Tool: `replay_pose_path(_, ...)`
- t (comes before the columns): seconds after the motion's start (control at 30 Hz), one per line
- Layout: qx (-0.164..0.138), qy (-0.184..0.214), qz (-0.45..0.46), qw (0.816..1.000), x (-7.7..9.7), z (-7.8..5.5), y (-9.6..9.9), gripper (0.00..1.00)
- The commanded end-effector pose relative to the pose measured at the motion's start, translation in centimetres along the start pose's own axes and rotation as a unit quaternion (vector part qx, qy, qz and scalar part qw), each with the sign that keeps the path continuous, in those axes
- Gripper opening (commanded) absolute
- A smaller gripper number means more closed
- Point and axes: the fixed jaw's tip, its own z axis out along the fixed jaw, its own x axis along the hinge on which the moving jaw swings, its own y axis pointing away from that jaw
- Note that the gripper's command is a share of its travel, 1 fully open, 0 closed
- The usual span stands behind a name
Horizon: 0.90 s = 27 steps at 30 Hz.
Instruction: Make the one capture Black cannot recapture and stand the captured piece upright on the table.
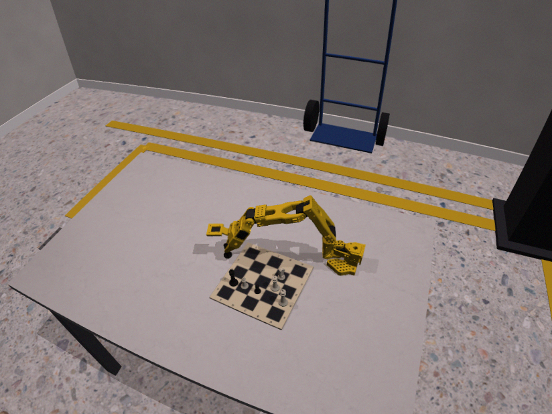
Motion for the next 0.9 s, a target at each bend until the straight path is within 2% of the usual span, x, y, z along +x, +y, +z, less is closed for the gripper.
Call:
replay_pose_path(0.0,-0.003,-0.011,-0.006,1.0,-0.17,-0.32,0.3,0.0)
replay_pose_path(0.87,-0.003,-0.011,-0.006,1.0,-0.67,-0.76,0.3,0.0)
